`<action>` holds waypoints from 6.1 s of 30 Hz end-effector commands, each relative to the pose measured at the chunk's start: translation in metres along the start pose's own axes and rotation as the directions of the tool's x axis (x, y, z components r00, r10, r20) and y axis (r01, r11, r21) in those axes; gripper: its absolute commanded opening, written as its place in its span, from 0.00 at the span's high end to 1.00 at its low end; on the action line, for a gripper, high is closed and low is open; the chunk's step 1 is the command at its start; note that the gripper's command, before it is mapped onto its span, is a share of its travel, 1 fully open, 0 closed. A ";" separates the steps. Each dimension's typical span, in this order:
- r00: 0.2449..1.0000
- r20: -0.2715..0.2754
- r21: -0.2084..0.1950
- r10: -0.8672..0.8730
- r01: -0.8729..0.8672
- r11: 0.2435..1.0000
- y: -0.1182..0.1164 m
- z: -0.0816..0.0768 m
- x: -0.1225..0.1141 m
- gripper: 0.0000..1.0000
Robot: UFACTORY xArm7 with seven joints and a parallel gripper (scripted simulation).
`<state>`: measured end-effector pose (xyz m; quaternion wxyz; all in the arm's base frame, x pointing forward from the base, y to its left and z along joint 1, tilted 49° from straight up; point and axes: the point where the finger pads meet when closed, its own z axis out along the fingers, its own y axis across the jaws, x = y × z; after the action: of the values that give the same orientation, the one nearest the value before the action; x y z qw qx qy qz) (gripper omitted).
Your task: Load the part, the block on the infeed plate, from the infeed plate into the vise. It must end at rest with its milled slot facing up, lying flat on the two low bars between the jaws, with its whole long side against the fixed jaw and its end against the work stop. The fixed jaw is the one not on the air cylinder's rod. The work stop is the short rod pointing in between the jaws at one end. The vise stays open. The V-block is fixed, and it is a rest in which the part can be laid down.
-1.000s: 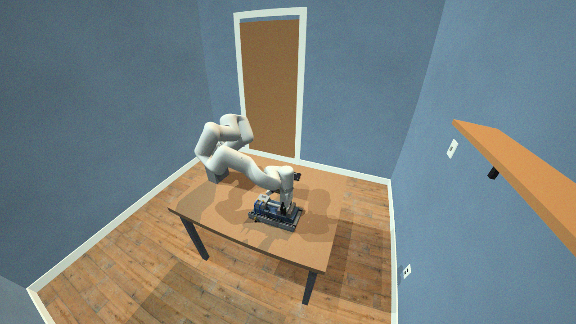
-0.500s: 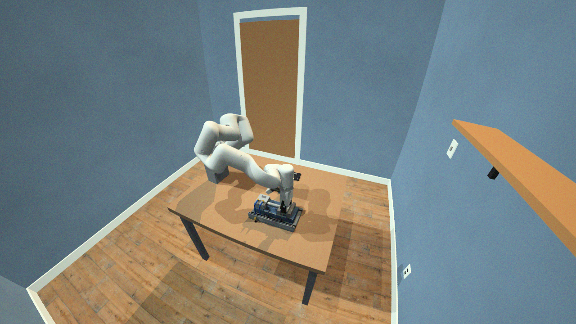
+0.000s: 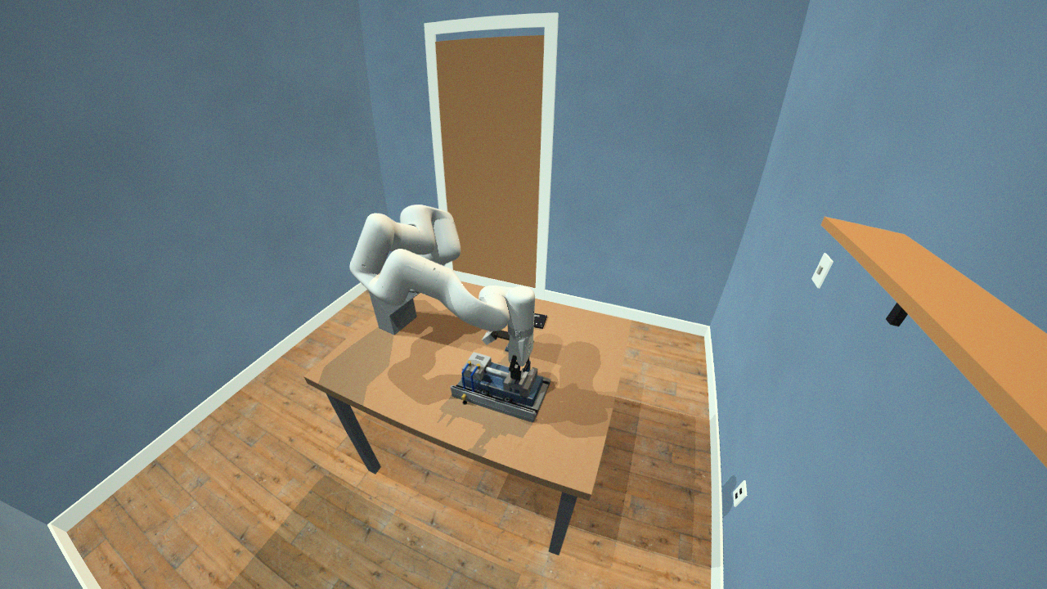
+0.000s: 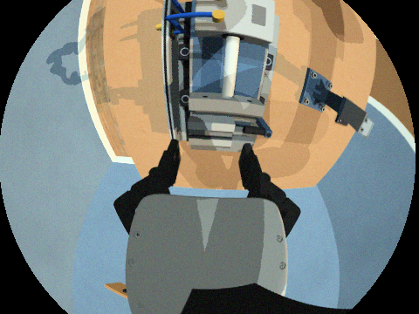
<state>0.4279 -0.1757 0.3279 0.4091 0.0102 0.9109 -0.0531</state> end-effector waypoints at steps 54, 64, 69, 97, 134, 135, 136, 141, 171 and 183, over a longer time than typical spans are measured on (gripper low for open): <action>1.000 0.002 0.001 0.000 0.000 1.000 -0.001 -0.029 -0.001 1.00; 1.000 0.002 0.001 0.000 0.000 1.000 -0.046 -0.029 0.001 1.00; 1.000 0.002 0.001 0.000 0.000 1.000 -0.046 -0.029 0.001 1.00; 1.000 0.002 0.001 0.000 0.000 1.000 -0.046 -0.029 0.001 1.00; 1.000 0.002 0.001 0.000 0.000 1.000 -0.046 0.004 0.001 1.00; 1.000 0.002 0.001 0.000 0.000 1.000 -0.046 0.006 0.001 1.00; 1.000 0.002 0.001 0.000 0.000 1.000 -0.046 0.006 0.001 1.00; 1.000 0.002 0.001 0.000 0.000 1.000 -0.046 0.011 0.001 1.00; 1.000 0.002 0.001 0.000 0.000 1.000 -0.046 0.023 0.001 1.00; 1.000 0.002 0.001 0.000 0.000 1.000 -0.046 0.023 0.000 1.00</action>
<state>0.4417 -0.2237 0.3151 0.4087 0.0102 0.9111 -0.0526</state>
